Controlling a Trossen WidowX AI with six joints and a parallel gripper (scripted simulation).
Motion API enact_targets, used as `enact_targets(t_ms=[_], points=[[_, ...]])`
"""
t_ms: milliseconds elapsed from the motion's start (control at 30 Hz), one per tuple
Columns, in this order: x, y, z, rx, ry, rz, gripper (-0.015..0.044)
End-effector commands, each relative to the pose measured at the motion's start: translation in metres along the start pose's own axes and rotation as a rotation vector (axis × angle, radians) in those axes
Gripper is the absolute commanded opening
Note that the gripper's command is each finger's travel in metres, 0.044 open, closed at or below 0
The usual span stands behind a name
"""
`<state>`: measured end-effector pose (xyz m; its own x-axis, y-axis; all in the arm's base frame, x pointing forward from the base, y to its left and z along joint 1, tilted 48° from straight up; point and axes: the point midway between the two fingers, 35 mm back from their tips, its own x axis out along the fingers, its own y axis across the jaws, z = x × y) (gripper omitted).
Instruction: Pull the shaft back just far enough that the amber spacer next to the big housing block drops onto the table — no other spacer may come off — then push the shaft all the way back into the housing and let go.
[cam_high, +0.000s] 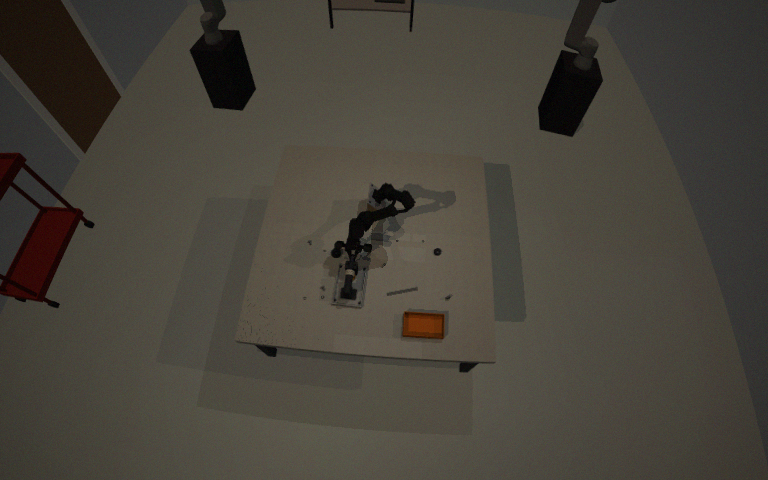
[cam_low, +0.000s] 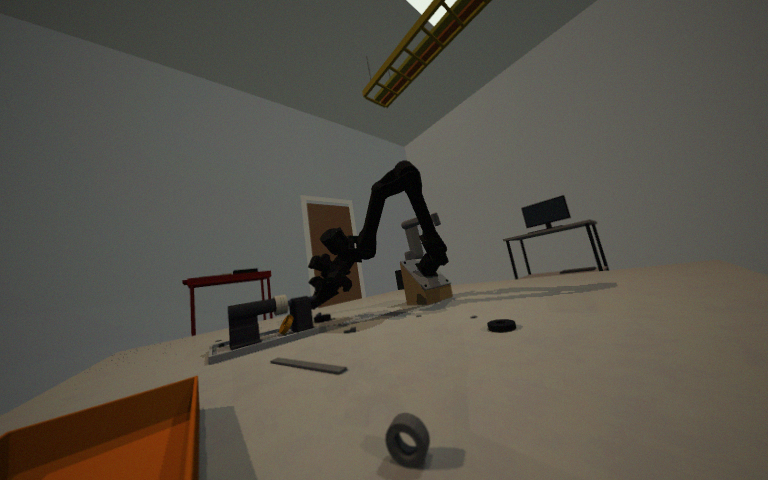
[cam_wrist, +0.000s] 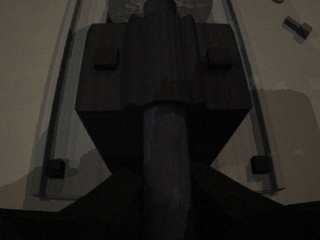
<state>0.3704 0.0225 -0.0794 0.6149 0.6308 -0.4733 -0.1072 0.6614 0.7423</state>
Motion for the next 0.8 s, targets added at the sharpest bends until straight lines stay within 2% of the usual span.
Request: enact_targets(t_ms=[0,500,767], points=[[0.0009,0.0005,0.0021,-0.001,-0.002,0.003,0.0000],[0.0028,0.0007,0.0040,-0.001,-0.002,0.004,0.0000],[0.0006,-0.0002,0.0006,0.001,0.000,0.001,0.0210]])
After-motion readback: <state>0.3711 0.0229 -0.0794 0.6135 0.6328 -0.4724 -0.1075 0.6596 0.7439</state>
